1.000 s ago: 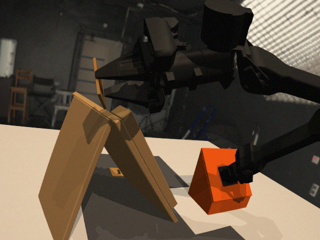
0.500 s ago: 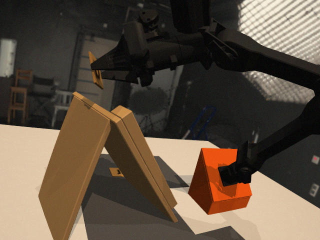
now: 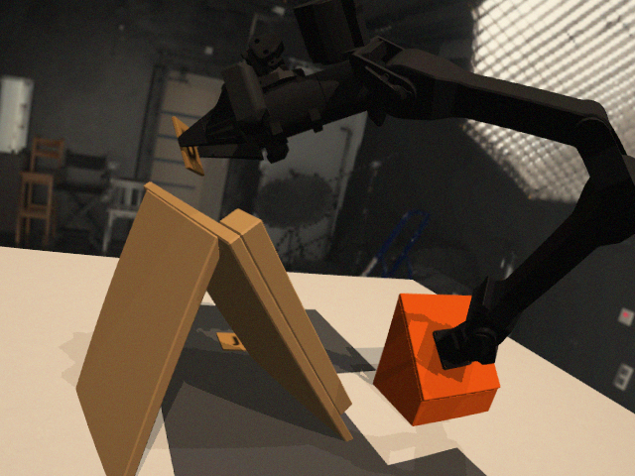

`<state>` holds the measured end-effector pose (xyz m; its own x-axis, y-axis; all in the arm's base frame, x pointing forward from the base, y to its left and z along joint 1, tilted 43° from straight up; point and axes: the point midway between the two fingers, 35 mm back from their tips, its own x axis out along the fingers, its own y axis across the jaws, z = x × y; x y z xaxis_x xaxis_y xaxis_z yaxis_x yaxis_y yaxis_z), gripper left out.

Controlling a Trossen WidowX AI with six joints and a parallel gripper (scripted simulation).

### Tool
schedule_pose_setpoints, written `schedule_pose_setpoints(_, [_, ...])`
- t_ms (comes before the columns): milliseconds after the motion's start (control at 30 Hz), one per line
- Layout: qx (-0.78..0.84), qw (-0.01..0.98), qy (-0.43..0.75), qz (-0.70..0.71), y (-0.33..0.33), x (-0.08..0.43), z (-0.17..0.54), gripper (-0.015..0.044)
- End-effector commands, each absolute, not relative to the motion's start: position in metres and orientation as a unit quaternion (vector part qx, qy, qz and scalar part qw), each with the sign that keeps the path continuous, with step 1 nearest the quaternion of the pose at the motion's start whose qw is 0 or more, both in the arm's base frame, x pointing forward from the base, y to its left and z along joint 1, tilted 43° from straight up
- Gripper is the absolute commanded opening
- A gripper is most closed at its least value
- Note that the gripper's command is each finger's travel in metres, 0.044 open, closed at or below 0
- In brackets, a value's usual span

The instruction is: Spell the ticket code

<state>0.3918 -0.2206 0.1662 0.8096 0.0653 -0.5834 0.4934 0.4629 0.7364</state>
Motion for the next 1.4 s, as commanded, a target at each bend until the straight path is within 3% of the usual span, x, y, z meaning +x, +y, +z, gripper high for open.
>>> schedule_pose_setpoints(0, [0.496,0.809,0.291,-0.123,-0.227,0.391,0.156,0.0000])
schedule_pose_setpoints(667, [0.403,0.838,0.367,0.017,-0.257,0.377,0.063,0.0000])
schedule_pose_setpoints(1367, [0.335,0.872,0.318,0.162,-0.278,0.344,-0.026,0.0000])
